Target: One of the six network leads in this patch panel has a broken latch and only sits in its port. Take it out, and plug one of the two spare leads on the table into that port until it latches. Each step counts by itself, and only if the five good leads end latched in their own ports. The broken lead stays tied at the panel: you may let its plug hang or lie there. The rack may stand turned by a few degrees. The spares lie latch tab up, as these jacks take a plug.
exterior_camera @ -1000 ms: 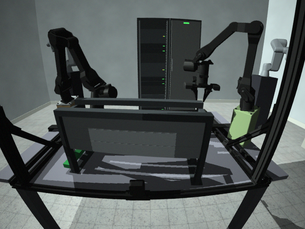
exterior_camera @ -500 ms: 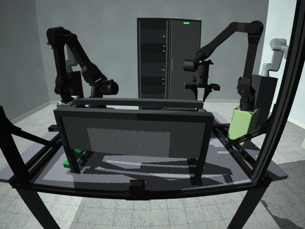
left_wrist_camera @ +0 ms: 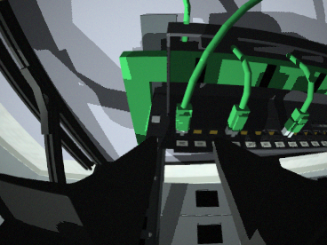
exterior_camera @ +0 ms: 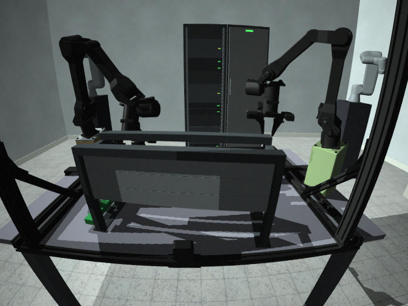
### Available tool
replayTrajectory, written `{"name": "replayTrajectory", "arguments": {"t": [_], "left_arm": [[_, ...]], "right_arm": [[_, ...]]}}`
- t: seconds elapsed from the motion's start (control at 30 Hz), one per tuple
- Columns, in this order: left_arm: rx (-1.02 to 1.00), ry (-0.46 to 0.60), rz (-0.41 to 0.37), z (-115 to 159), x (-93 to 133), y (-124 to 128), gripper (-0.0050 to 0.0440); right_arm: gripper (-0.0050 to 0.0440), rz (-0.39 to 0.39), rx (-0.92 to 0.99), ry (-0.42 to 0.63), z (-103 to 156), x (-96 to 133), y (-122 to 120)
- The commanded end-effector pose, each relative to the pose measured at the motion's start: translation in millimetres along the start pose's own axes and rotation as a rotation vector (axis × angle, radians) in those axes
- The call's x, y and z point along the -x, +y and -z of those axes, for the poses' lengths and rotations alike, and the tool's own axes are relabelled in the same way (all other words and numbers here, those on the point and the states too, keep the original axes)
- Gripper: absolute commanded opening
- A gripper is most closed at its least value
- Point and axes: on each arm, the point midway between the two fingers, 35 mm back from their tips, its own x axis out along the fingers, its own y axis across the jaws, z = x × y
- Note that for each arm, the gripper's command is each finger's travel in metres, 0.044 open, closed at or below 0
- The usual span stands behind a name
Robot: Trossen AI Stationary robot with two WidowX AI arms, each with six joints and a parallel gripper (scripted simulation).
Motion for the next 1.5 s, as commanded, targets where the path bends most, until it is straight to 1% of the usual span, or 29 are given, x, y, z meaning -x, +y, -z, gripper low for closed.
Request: {"name": "replayTrajectory", "arguments": {"t": [0.0, 0.5, 0.53, 1.07, 1.1, 1.47], "left_arm": [[-0.001, 0.001, 0.006, 1.9, 11.8, -1.8, 0.0176], [-0.001, 0.001, 0.006, 1.9, 11.8, -1.8, 0.0176], [-0.002, -0.122, 0.006, -42.3, 42.7, 25.4, 0.0176], [-0.002, -0.122, 0.006, -42.3, 42.7, 25.4, 0.0176], [-0.005, -0.238, 0.009, -84.4, 73.9, 51.1, 0.0176], [-0.005, -0.238, 0.009, -84.4, 73.9, 51.1, 0.0176]], "right_arm": [[0.0176, 0.0, 0.0, 0.0, 0.0, 0.0, 0.0], [0.0176, 0.0, 0.0, 0.0, 0.0, 0.0, 0.0], [0.0176, 0.0, 0.0, 0.0, 0.0, 0.0, 0.0], [0.0176, 0.0, 0.0, 0.0, 0.0, 0.0, 0.0], [0.0176, 0.0, 0.0, 0.0, 0.0, 0.0, 0.0], [0.0176, 0.0, 0.0, 0.0, 0.0, 0.0, 0.0]]}}
